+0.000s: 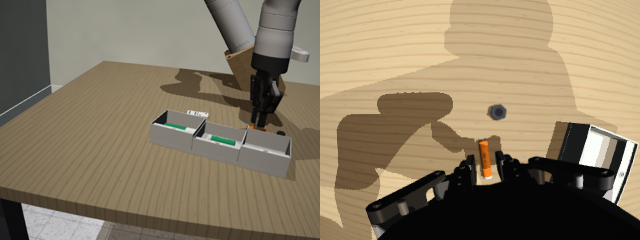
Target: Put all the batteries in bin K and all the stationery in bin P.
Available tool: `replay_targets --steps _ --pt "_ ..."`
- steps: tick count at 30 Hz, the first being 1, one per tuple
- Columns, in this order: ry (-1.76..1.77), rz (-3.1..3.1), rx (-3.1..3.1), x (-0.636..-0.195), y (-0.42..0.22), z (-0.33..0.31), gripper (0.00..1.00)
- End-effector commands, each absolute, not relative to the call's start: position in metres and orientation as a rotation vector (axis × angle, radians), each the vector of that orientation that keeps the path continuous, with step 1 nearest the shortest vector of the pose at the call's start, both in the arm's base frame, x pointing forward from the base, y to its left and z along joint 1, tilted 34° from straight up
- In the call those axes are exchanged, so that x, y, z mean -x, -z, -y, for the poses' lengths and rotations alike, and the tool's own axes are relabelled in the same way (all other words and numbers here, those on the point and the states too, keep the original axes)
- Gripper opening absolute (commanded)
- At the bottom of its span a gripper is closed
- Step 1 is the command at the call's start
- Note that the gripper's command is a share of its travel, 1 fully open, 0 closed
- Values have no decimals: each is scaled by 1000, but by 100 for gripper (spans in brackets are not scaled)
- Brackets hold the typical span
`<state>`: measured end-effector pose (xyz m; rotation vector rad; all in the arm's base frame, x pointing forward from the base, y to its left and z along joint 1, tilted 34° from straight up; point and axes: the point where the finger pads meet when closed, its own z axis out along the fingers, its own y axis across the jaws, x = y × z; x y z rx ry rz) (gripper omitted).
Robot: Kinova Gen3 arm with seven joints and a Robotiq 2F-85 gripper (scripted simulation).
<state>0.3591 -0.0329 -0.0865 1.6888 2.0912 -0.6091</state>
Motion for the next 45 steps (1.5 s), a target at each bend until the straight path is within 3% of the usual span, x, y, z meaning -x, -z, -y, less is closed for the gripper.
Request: replay_targets --steps 1,18,19,45 --pt "611 -2092 -1689 -359 89 35 24" --pt "611 -2092 -1689 -359 94 38 24" --pt "611 -2092 -1689 -359 94 38 5" --pt "611 -2092 -1689 -359 94 38 5"
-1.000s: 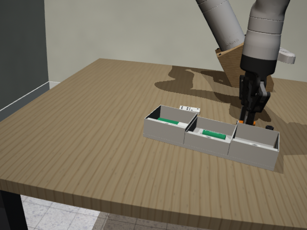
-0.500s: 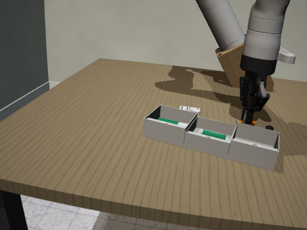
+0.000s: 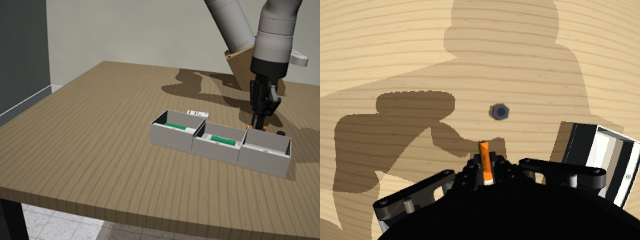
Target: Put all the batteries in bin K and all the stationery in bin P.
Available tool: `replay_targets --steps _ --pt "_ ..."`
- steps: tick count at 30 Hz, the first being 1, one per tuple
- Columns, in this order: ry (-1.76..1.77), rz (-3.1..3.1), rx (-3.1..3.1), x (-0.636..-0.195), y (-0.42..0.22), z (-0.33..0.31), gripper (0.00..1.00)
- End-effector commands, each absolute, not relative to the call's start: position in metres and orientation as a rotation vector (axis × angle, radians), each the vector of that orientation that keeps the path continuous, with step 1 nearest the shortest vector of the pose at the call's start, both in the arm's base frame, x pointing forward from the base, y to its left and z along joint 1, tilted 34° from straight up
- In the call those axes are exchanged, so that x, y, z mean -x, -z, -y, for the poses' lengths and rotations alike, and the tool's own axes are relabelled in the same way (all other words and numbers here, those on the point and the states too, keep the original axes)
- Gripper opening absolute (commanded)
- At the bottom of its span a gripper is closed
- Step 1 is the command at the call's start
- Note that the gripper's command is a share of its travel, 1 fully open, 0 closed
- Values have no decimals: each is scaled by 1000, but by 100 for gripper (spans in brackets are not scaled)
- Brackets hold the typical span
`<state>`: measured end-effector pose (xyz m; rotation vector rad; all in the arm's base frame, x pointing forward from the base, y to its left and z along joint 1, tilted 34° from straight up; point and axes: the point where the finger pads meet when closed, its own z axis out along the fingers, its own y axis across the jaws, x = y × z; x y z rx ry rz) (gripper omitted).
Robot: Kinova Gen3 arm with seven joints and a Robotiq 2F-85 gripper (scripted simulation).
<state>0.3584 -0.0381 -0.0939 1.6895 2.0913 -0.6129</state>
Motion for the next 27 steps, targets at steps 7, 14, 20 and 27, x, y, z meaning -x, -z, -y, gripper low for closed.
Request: replay_targets --steps 7,14,20,27 --pt "611 -2092 -1689 -359 88 34 5" --pt "611 -2092 -1689 -358 69 21 5" --pt "611 -2092 -1689 -358 55 12 5" --pt "611 -2092 -1689 -357 44 4 5"
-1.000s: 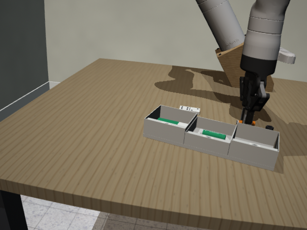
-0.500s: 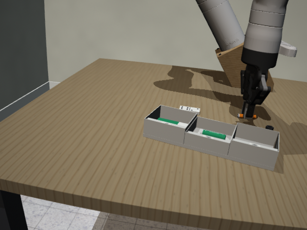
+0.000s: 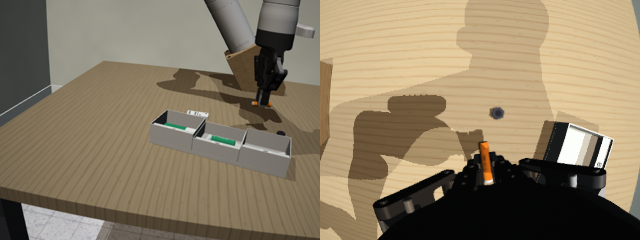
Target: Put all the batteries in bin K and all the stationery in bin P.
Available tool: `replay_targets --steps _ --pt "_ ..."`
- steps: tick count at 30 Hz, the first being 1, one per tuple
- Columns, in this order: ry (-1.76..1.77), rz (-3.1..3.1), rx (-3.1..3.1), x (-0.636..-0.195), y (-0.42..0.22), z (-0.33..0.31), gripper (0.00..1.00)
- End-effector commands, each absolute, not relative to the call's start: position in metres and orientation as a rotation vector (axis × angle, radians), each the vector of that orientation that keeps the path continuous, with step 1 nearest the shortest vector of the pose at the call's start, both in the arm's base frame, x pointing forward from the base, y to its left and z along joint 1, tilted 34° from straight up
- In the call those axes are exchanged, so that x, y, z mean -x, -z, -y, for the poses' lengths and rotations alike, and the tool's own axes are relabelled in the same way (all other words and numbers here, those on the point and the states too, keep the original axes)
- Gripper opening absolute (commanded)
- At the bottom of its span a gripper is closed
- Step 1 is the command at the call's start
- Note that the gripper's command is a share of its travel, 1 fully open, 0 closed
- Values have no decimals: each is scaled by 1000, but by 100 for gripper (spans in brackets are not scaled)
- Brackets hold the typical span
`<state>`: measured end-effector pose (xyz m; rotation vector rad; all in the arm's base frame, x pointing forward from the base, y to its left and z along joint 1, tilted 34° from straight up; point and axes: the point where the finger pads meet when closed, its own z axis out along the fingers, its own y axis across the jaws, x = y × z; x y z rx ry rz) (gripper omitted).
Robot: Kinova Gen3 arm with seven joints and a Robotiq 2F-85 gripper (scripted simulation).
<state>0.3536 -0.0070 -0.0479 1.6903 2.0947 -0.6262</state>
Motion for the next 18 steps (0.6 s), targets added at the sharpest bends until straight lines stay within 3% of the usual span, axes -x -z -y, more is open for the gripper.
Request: replay_targets --steps 1,18 --pt "611 -2092 -1689 -357 44 4 5" --pt "611 -2092 -1689 -362 41 7 5"
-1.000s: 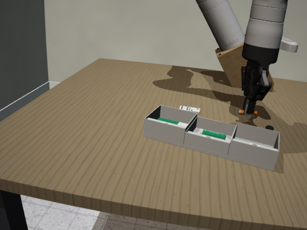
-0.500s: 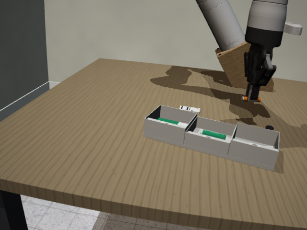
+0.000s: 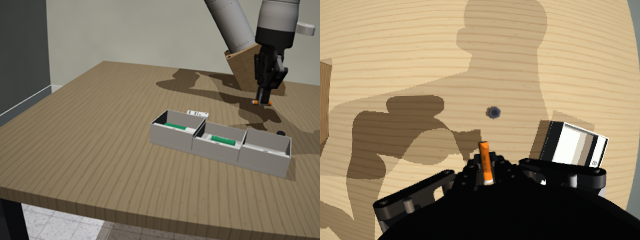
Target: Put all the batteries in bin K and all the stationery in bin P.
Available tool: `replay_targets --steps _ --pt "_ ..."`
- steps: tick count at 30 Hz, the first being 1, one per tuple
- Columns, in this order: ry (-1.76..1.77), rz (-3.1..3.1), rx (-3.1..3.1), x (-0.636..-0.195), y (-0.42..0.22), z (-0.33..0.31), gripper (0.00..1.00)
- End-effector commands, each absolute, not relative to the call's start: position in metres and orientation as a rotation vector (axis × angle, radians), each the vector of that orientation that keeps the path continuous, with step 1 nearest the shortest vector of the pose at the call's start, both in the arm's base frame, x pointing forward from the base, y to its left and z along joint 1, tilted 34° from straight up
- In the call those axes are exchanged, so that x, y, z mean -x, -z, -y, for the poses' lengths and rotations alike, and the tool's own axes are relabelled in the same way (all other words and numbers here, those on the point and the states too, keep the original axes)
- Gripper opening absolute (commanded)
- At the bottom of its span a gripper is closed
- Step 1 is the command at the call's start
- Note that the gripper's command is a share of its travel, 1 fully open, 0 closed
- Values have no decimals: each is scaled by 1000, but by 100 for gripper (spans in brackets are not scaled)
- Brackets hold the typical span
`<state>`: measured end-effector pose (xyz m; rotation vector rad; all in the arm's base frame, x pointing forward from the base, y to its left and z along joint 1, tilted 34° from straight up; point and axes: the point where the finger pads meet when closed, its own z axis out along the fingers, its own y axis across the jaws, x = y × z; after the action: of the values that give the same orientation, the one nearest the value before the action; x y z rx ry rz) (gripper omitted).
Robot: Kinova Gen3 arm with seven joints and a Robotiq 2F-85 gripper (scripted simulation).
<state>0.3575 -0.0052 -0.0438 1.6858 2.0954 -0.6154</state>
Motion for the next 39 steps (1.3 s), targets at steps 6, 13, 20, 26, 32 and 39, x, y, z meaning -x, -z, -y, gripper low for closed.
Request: replay_targets --steps 6,13,20,26,32,39 --pt "611 -2092 -1689 -391 29 25 5" --pt "564 -1943 -1825 -414 18 40 5" --pt "470 -1641 -2053 -448 3 61 5" --pt "470 -1641 -2053 -466 -5 72 5" --pt "470 -1641 -2053 -465 -5 72 5" --pt "470 -1641 -2053 -464 -4 72 5"
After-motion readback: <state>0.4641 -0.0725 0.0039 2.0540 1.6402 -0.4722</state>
